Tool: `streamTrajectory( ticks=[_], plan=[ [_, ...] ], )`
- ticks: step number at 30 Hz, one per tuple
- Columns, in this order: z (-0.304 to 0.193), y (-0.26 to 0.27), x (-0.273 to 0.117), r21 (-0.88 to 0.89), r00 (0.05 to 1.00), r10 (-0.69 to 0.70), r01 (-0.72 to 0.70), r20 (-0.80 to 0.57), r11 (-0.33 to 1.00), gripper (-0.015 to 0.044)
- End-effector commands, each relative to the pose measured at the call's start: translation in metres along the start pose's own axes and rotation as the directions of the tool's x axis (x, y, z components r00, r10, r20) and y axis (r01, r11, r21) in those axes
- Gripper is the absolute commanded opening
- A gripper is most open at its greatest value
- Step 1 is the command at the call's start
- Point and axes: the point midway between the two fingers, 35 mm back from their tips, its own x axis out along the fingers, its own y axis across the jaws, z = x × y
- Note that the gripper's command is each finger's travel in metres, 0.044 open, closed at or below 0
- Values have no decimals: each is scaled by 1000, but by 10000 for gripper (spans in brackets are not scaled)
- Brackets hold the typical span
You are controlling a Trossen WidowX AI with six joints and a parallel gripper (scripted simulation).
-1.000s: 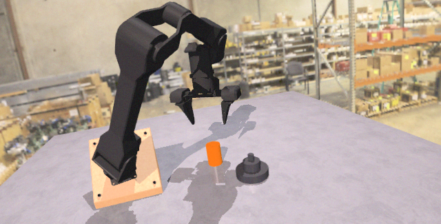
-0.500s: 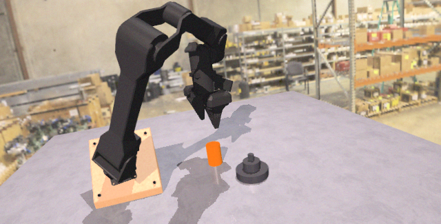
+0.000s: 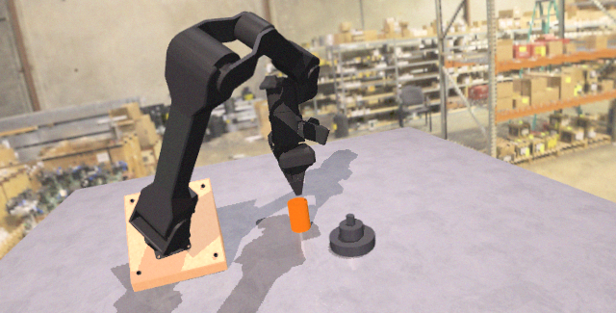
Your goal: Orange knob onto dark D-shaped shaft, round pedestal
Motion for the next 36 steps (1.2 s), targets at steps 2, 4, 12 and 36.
streamTrajectory(
  ticks=[2, 4, 12, 36],
  plan=[
    [0, 0, 9, -7, 1000, -4, 4, 9, 1000, 440],
    [0, 0, 18, -6, 1000, -4, 4, 9, 1000, 440],
    [1, 1, 27, -7, 1000, -3, 3, 10, 1000, 440],
    [3, 1, 66, -6, 1000, -4, 4, 10, 1000, 440]
  ],
)
